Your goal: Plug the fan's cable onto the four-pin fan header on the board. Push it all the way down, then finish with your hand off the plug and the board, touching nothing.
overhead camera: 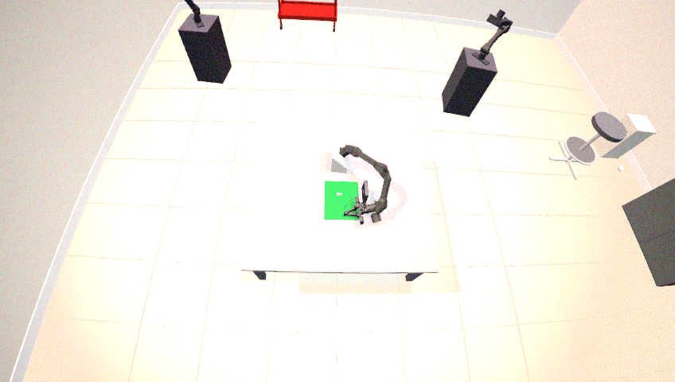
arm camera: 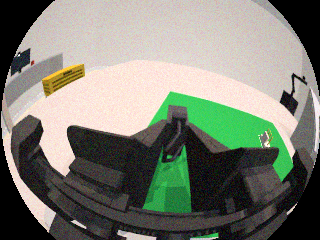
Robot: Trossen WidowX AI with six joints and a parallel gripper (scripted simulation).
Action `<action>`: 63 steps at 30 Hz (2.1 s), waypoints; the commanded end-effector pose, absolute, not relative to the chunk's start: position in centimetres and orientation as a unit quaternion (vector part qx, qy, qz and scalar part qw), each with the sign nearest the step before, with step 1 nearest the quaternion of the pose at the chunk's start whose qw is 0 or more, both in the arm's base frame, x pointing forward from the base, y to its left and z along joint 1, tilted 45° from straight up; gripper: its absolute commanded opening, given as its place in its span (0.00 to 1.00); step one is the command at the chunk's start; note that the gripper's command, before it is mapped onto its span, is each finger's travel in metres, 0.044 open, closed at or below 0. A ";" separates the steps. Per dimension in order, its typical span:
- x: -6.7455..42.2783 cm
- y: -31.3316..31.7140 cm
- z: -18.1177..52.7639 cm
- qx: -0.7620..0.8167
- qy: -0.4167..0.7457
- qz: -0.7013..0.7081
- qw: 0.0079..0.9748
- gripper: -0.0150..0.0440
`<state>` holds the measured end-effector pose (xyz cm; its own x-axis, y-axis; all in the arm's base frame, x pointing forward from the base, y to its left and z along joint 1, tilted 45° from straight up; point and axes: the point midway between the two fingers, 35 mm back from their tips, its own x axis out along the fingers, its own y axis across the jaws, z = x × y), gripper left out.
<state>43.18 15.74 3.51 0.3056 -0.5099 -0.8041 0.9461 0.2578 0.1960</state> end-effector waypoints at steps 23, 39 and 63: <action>43.2 15.7 3.6 0.349 0.312 -0.499 0.729 0.25; 43.2 15.7 3.5 0.349 0.313 -0.500 0.729 0.34; 43.2 15.7 3.5 0.349 0.313 -0.500 0.729 0.49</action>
